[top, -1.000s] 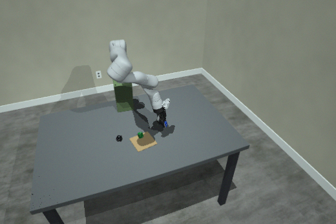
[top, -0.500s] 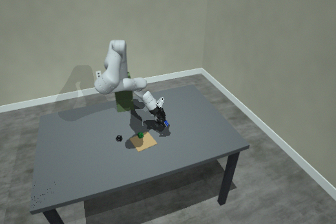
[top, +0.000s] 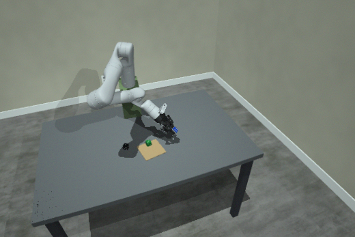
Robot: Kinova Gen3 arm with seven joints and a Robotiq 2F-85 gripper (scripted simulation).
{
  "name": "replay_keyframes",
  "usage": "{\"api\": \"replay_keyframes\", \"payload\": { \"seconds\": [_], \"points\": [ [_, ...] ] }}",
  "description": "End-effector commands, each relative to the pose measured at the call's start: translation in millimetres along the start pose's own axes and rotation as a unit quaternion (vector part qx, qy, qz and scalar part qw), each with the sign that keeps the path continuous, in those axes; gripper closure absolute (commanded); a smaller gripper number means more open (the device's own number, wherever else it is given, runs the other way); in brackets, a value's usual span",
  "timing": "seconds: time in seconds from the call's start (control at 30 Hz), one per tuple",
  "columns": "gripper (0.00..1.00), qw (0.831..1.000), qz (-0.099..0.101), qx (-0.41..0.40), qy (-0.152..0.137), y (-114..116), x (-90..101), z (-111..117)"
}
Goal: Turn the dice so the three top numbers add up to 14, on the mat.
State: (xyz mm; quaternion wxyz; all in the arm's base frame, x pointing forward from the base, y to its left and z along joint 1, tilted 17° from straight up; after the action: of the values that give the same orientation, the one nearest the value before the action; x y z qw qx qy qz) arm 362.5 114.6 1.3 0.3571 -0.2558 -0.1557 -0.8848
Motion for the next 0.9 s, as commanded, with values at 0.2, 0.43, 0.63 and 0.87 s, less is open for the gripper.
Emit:
{"api": "replay_keyframes", "payload": {
  "seconds": [0.2,0.43,0.63,0.87],
  "points": [
    [0.74,0.999,0.005,-0.02,0.04,5,0.5,-22],
    [0.74,0.996,0.013,-0.019,0.082,7,0.1,-30],
    [0.74,0.994,0.017,-0.02,0.101,8,-0.9,-34],
    [0.74,0.992,0.022,-0.019,0.124,8,-1.7,-39]
  ]
}}
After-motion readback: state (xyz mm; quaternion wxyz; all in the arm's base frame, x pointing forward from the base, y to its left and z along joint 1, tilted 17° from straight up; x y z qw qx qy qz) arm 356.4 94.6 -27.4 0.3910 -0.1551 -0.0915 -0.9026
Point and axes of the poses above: the point where the finger pads meet when closed, its own x axis back along the fingers, its own y axis across the jaws, z = x × y, the point moved 10 cm from there along x, back along the fingers, and after that the axes turned 13 degrees about -x, right-handed, at the moved point
